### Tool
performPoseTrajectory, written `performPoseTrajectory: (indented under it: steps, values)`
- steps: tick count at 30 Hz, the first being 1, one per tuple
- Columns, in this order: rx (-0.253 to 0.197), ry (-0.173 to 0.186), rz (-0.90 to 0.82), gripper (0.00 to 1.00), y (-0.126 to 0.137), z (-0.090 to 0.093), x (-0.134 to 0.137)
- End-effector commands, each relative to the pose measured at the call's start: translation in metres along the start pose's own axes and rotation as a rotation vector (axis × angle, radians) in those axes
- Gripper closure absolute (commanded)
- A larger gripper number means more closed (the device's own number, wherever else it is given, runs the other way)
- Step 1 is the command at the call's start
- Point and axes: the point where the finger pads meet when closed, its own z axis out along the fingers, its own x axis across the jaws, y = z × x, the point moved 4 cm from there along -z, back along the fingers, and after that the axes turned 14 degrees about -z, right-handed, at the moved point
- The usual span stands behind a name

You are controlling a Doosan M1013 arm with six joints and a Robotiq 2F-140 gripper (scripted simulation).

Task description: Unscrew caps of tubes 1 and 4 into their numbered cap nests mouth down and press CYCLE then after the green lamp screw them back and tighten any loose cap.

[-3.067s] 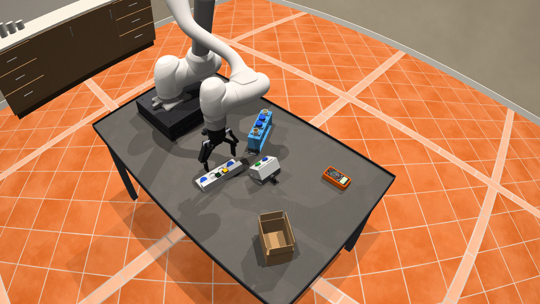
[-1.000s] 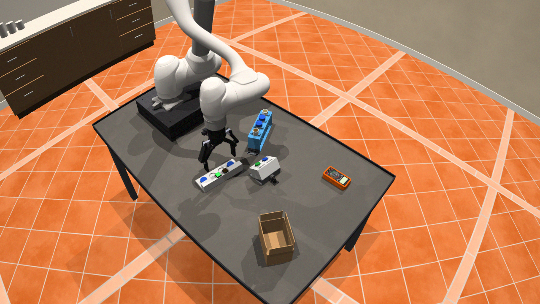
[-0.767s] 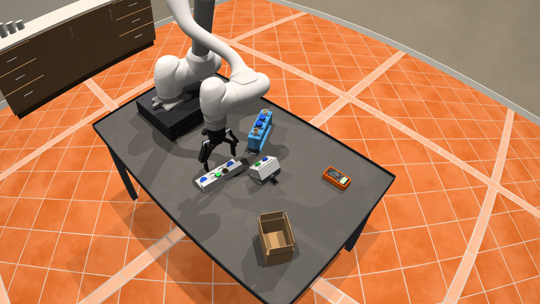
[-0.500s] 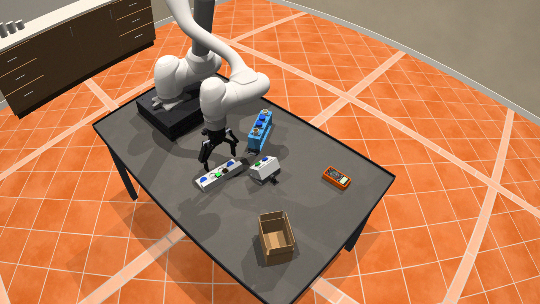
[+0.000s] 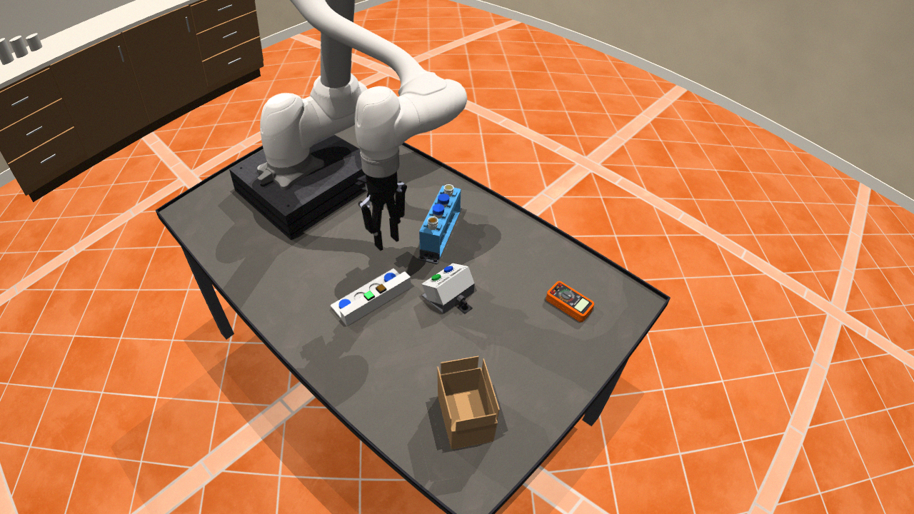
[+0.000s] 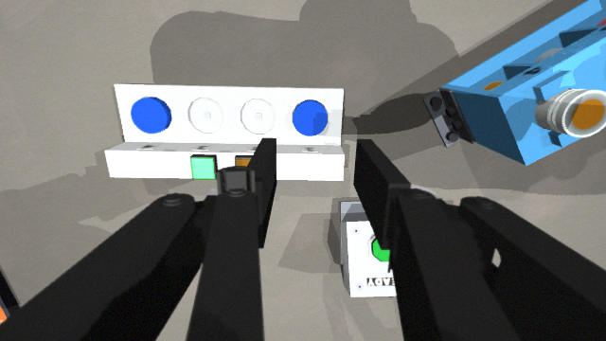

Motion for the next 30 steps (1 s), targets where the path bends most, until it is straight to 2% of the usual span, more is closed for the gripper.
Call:
performPoseTrajectory:
  steps: [1, 4, 16, 18, 30]
  values:
    - [0.0, 0.0, 0.001, 0.64, 0.0, -0.001, 0.0]
    - [0.0, 0.0, 0.001, 0.64, 0.0, -0.001, 0.0]
    - [0.0, 0.0, 0.001, 0.64, 0.0, 0.059, 0.0]
    - [0.0, 0.0, 0.001, 0.64, 0.0, 0.059, 0.0]
    - [0.0, 0.0, 0.001, 0.64, 0.0, 0.119, 0.0]
